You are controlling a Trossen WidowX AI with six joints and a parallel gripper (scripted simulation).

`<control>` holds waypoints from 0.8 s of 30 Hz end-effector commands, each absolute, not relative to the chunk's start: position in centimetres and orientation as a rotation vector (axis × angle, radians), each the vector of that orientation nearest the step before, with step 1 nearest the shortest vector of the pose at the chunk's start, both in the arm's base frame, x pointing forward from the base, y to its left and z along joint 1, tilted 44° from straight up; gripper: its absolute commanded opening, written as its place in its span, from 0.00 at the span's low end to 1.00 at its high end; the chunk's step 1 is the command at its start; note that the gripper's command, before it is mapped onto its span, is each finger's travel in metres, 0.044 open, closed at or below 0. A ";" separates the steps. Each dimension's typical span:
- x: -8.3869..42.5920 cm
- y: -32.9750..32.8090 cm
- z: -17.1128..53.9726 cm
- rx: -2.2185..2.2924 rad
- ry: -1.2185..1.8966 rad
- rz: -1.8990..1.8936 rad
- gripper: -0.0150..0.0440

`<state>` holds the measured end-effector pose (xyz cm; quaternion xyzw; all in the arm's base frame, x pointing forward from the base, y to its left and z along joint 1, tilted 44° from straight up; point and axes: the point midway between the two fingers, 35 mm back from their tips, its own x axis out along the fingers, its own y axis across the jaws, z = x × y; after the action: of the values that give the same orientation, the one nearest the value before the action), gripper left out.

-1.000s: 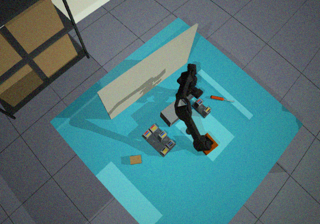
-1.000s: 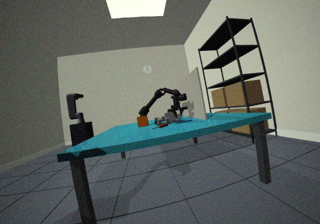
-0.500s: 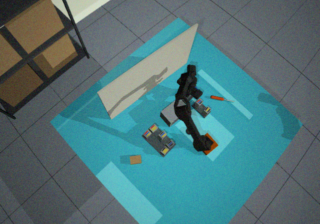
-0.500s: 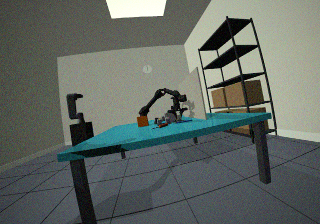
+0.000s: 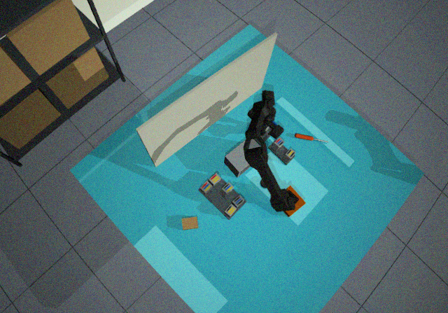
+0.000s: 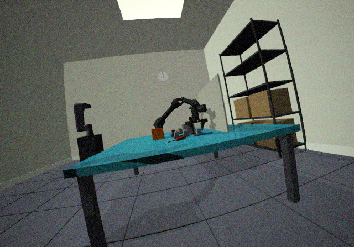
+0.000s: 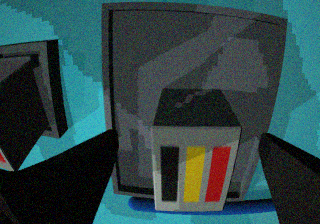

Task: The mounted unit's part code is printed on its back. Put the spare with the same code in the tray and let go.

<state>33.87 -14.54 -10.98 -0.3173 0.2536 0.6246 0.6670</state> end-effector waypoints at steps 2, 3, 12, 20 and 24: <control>33.9 -15.3 -10.3 -0.716 0.573 1.409 1.00; 33.9 -16.2 -9.5 -0.716 0.574 1.408 1.00; 32.7 -21.8 -3.1 -0.709 0.575 1.407 1.00; 32.7 -21.7 -3.6 -0.700 0.577 1.393 1.00; 32.7 -21.7 -3.6 -0.700 0.577 1.393 1.00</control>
<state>32.78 -21.63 -3.56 -0.3121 0.2559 0.6201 0.6727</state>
